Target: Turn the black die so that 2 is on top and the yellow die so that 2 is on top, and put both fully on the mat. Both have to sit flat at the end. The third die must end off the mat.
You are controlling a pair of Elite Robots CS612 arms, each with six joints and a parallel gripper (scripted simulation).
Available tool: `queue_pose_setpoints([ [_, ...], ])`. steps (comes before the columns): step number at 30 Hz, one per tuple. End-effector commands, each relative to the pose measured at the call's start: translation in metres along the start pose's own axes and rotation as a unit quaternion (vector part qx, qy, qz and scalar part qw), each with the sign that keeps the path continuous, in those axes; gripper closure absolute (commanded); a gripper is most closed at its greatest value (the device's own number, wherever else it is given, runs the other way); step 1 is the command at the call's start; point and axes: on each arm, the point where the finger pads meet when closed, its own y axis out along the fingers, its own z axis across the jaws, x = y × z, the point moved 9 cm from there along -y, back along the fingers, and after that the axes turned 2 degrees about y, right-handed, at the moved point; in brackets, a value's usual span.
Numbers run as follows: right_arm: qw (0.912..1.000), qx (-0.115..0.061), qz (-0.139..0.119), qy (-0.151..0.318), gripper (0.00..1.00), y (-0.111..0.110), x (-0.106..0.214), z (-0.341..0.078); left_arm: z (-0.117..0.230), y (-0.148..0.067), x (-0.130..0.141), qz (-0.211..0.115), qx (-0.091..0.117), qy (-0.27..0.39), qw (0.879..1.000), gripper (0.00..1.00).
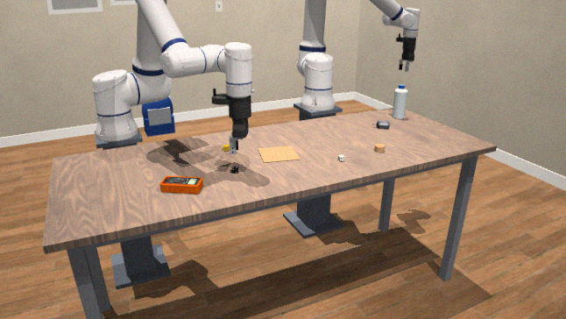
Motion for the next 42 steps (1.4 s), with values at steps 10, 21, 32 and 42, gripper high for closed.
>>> queue_pose_setpoints([
  [10,1.0,-0.001,-0.001,0.0,0.3,0.006,0.0,0.0,0.0,-0.001,0.0,-0.001,0.0,0.0,1.0,0.0],
  [21,1.0,-0.001,-0.001,0.0,0.3,0.019,0.0,0.0,0.0,-0.001,0.0,-0.001,0.0,0.0,1.0,0.0],
  [32,1.0,-0.001,-0.001,0.0,0.3,0.034,0.0,0.0,0.0,-0.001,0.0,-0.001,0.0,0.0,1.0,0.0],
  [42,1.0,-0.001,-0.001,0.0,0.3,0.046,0.0,0.0,0.0,-0.001,0.0,-0.001,0.0,0.0,1.0,0.0],
])
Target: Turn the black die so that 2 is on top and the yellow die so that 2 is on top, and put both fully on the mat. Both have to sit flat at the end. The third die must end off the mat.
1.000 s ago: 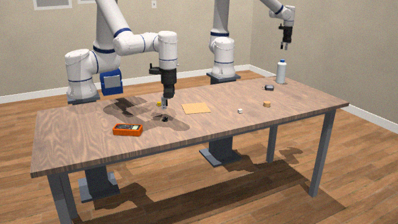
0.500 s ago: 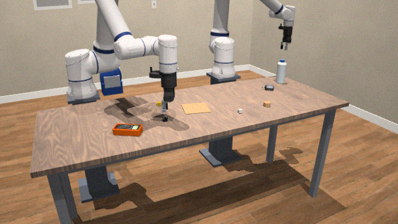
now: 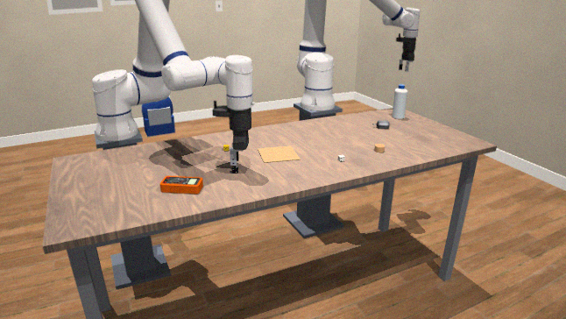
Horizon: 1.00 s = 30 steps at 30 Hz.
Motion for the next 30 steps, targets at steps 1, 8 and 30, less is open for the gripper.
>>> queue_pose_setpoints([
  [1,1.0,-0.001,-0.001,0.0,0.3,0.0045,0.0005,-0.0003,-0.0001,-0.0008,0.0005,-0.001,0.0,0.0,1.0,0.0],
  [8,1.0,-0.001,-0.001,0.0,0.3,0.0075,0.0005,-0.0003,-0.0001,-0.0008,0.0005,-0.001,0.0,0.0,1.0,0.0],
  [30,1.0,-0.001,-0.001,0.0,0.3,0.0088,0.0005,-0.0003,-0.0001,-0.0008,0.0005,-0.001,0.0,0.0,1.0,0.0],
])
